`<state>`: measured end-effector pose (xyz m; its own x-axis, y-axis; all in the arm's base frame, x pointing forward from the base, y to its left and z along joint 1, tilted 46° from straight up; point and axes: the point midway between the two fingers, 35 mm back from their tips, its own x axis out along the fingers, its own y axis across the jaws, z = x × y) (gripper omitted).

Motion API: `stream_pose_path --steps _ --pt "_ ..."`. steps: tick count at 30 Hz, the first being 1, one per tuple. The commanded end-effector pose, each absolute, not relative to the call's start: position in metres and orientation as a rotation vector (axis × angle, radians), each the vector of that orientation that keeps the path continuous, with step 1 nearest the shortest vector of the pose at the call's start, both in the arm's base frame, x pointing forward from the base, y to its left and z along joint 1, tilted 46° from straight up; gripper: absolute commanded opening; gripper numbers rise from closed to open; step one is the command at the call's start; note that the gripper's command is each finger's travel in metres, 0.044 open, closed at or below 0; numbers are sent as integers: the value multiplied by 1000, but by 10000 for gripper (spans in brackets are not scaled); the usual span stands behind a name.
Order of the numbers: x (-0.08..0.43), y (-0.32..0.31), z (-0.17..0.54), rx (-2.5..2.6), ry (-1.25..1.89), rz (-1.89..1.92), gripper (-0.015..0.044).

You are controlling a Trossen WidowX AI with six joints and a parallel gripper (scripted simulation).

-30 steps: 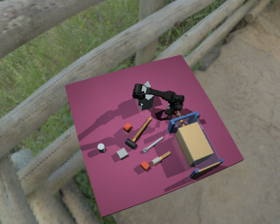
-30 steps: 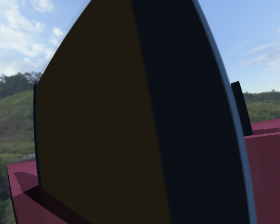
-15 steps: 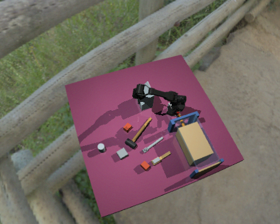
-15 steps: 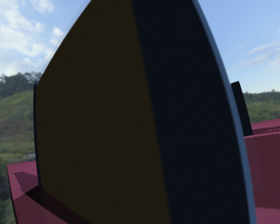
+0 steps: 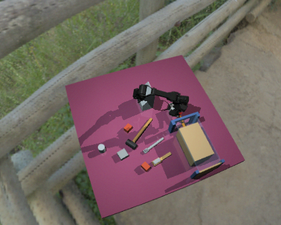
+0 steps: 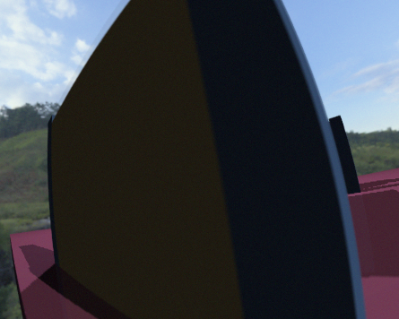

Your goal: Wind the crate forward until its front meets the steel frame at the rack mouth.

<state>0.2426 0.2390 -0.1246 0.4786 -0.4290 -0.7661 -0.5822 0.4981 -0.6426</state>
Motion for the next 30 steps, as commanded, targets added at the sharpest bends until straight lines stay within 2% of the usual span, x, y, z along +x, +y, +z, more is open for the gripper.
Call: stream_pose_path --steps 1,30 --pt "242 250 -137 -1080 1140 141 0" --pt "236 275 -160 -1077 1140 143 0"
